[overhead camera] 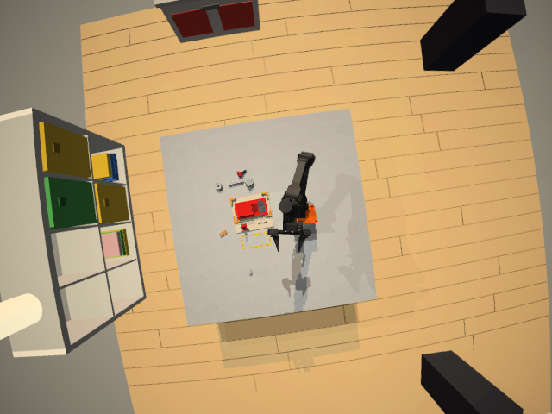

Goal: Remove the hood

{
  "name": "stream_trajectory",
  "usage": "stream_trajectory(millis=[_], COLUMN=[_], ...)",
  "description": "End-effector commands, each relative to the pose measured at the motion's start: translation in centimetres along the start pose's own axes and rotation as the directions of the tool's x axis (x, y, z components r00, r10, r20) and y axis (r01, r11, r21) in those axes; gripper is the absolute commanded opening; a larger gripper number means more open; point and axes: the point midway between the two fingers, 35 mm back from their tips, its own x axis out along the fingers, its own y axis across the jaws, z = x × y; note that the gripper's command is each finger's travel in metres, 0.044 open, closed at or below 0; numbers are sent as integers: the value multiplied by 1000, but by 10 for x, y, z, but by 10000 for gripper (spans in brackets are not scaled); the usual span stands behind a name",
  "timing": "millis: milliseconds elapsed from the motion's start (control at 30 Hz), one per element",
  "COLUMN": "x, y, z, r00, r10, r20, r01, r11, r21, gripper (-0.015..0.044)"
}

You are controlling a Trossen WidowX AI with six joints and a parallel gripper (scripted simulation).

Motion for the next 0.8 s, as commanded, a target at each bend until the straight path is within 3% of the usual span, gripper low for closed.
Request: stream_trajectory(millis=[0,367,767], x=[6,-5,-60], y=[-33,-114,-181], z=[-23,-93,-185], r00=[987,832,461], r10=[-89,-244,-223], r20=[-132,-498,-859], r01=[103,441,796], r11=[989,835,531], r21=[108,329,289], gripper=[440,440,440])
